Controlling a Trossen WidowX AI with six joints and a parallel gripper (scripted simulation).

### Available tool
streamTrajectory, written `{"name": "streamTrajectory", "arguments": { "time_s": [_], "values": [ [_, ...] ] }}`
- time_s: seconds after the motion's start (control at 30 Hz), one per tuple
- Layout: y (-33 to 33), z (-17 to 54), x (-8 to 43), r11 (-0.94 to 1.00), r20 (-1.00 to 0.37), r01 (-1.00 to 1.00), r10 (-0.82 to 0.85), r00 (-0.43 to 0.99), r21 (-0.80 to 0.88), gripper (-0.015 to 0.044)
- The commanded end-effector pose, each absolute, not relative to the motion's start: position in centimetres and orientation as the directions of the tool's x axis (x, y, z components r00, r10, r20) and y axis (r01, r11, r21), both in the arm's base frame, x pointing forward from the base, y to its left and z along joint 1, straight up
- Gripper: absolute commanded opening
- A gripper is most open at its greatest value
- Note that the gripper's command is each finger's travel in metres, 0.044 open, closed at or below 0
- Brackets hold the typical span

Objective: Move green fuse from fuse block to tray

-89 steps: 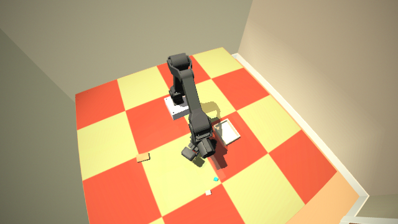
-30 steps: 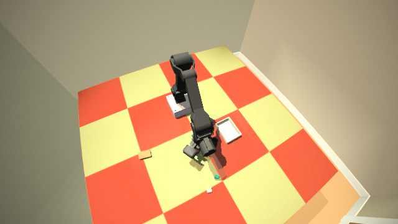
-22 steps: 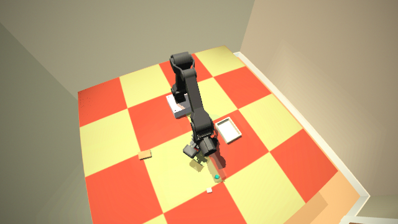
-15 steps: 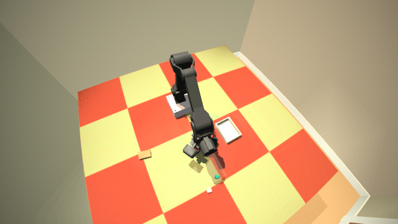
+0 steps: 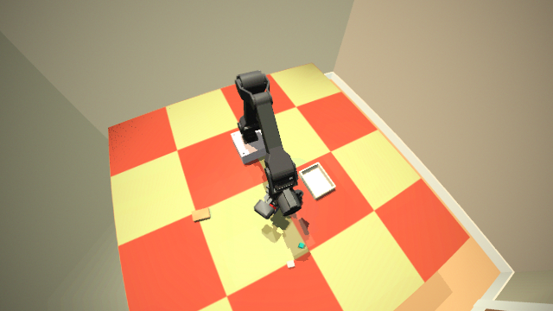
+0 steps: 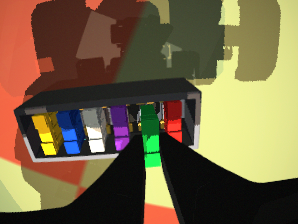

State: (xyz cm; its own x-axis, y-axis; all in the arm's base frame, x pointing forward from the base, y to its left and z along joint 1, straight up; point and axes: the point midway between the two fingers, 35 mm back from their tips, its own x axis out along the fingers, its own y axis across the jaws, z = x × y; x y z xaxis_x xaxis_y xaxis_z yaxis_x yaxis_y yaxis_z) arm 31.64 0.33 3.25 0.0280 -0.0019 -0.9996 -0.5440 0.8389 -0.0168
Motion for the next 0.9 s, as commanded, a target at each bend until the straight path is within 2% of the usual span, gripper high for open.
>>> {"name": "streamTrajectory", "arguments": {
  "time_s": [0.0,0.87],
  "values": [
    [0.3,3.6,31.7,0.837,-0.999,-0.546,0.0,0.032,-0.018,0.0],
    [0.3,4.9,31.6,0.837,-0.999,-0.547,0.0,0.032,-0.017,0.0]
  ]
}}
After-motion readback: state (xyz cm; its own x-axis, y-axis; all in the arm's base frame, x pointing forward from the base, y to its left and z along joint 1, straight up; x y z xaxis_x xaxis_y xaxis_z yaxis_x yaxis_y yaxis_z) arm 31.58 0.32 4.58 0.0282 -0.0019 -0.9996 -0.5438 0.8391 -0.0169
